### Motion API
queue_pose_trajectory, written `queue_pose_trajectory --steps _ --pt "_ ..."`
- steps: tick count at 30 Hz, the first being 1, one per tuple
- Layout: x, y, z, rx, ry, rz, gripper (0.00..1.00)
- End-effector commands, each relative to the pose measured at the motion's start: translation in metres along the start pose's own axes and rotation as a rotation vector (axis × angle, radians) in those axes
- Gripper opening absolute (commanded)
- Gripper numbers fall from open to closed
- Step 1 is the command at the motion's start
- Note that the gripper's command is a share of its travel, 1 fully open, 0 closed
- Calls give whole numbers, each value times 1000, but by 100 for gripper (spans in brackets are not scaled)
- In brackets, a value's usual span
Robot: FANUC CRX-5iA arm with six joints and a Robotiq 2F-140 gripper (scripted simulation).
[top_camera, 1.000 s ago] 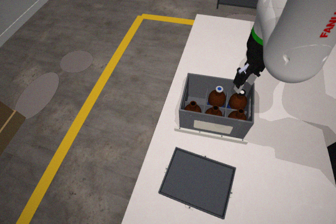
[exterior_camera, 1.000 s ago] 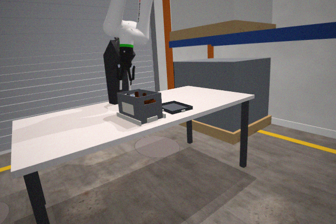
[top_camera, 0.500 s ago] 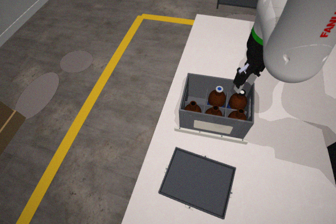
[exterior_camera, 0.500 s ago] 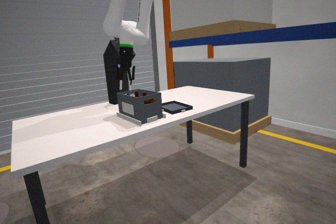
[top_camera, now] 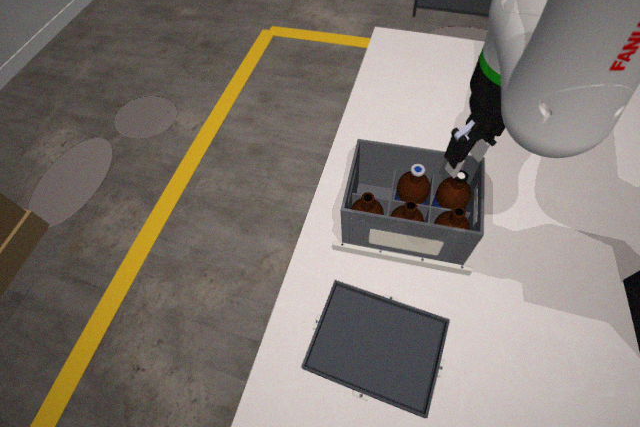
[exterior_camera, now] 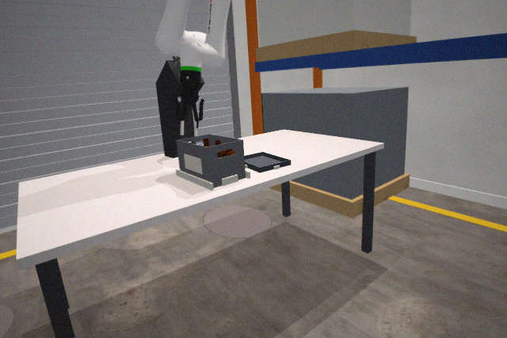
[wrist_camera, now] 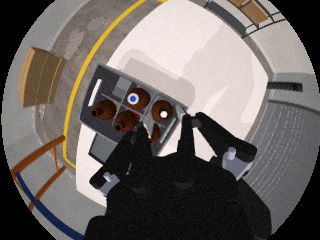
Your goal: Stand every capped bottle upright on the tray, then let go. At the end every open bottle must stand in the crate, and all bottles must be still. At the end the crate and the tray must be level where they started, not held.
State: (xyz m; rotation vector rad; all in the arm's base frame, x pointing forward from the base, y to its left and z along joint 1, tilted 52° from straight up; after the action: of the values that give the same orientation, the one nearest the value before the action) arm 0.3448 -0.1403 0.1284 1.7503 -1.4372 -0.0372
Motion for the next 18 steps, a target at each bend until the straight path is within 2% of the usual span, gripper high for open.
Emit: queue_pose_trajectory --steps 1,6,18 --pt "0 0 0 1 0 -1 38" --pt "0 0 0 1 0 -1 38" --pt "-3 -22 -2 0 0 -1 38"
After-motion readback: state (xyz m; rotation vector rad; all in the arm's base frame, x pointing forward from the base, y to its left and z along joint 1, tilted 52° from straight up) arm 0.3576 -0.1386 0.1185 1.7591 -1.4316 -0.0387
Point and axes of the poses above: the point where the finger pads meet when closed, its own y axis back along the fingers, its own z axis across the jaws, x = y × z, the point moved 10 cm from there along y, back along the fingers, and after that the axes turned 11 degrees about -y, right-handed, at the moved point
